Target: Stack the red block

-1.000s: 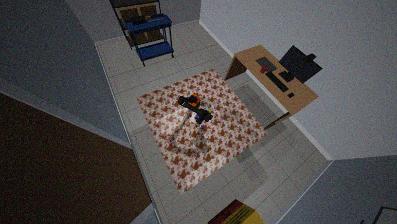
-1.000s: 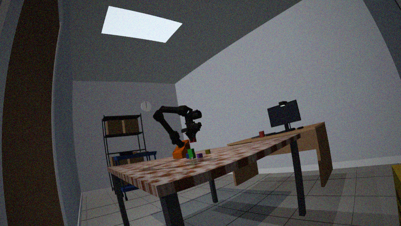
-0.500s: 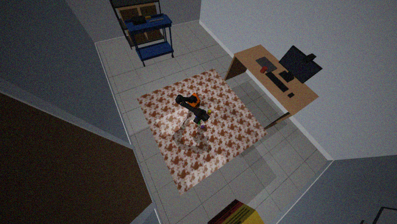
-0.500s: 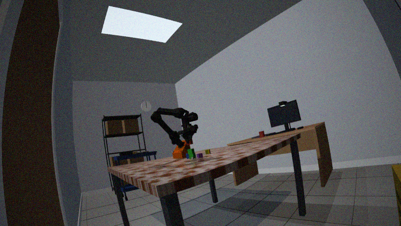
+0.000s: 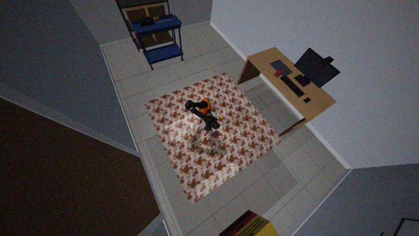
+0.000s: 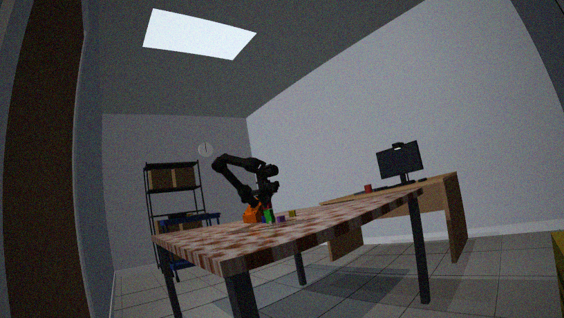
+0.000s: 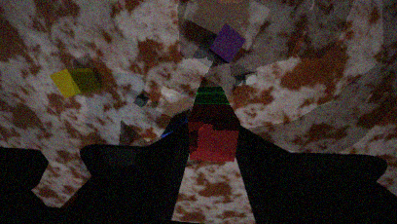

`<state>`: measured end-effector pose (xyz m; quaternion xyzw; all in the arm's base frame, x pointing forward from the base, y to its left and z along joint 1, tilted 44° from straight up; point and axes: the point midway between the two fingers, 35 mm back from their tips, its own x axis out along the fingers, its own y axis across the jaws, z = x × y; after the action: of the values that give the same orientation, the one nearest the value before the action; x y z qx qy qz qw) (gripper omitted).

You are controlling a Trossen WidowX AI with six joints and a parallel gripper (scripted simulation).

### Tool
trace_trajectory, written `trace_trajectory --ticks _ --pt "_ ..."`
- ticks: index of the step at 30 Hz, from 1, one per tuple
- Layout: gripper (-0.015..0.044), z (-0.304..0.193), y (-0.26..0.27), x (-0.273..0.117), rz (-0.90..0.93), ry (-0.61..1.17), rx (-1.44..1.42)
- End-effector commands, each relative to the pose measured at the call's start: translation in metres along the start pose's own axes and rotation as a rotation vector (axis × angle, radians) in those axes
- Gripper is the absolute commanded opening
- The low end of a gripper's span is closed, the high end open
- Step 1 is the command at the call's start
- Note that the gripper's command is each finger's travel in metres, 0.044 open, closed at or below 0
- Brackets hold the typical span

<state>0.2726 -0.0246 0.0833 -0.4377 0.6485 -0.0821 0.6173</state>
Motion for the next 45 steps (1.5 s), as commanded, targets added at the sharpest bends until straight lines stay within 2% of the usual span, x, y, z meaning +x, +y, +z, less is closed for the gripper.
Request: trace_trajectory --ticks 1,30,45 --pt "0.0 -0.0008 -0.0003 0.003 -0.004 0.004 -0.004" --pt "0.0 -0.0003 -0.0002 -0.0003 -0.003 0.003 -0.004" --pt "0.0394 -0.0007 0.0002 0.0029 0.0 0.003 -0.003"
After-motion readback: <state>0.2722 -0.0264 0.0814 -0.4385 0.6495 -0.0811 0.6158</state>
